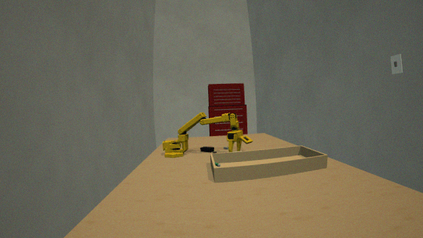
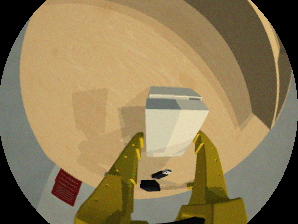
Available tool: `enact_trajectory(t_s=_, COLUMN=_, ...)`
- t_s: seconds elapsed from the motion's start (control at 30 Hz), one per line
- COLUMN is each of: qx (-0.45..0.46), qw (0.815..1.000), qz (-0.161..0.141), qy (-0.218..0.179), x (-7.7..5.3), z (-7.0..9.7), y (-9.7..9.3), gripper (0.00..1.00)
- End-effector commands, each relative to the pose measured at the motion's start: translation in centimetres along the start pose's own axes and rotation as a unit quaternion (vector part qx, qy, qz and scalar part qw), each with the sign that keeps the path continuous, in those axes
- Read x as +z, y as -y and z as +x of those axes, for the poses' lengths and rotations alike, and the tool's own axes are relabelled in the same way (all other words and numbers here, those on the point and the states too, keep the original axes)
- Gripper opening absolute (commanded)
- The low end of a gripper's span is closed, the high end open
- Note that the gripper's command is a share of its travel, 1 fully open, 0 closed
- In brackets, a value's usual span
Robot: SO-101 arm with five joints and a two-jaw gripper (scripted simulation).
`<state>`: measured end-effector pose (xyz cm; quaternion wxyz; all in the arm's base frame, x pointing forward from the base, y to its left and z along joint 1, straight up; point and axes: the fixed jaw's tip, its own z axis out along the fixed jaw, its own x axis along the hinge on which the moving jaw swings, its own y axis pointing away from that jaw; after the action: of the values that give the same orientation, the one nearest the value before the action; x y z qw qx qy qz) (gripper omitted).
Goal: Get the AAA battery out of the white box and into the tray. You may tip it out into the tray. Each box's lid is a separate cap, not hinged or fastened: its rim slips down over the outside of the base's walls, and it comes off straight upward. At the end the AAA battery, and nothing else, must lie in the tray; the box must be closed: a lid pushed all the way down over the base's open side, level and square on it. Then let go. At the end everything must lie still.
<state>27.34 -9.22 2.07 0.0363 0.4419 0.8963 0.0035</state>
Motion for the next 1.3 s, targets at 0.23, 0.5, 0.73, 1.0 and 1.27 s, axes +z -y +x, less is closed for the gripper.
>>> enact_trajectory(t_s=0.23, qx=0.0, qw=0.999, qz=-0.019, qy=0.028, x=-1.1, z=-0.68, y=-0.71, gripper=0.28)
enact_trajectory(t_s=0.5, qx=0.0, qw=0.999, qz=-0.019, qy=0.028, x=-1.1, z=-0.68, y=-0.71, gripper=0.28)
enact_trajectory(t_s=0.73, qx=0.0, qw=0.999, qz=-0.019, qy=0.028, x=-1.1, z=-0.68, y=-0.71, gripper=0.27)
enact_trajectory(t_s=1.0, qx=0.0, qw=0.999, qz=-0.019, qy=0.028, x=-1.1, z=-0.68, y=-0.71, gripper=0.24)
enact_trajectory(t_s=1.27, qx=0.0, qw=0.999, qz=-0.019, qy=0.028, x=-1.1, z=-0.68, y=-0.71, gripper=0.22)
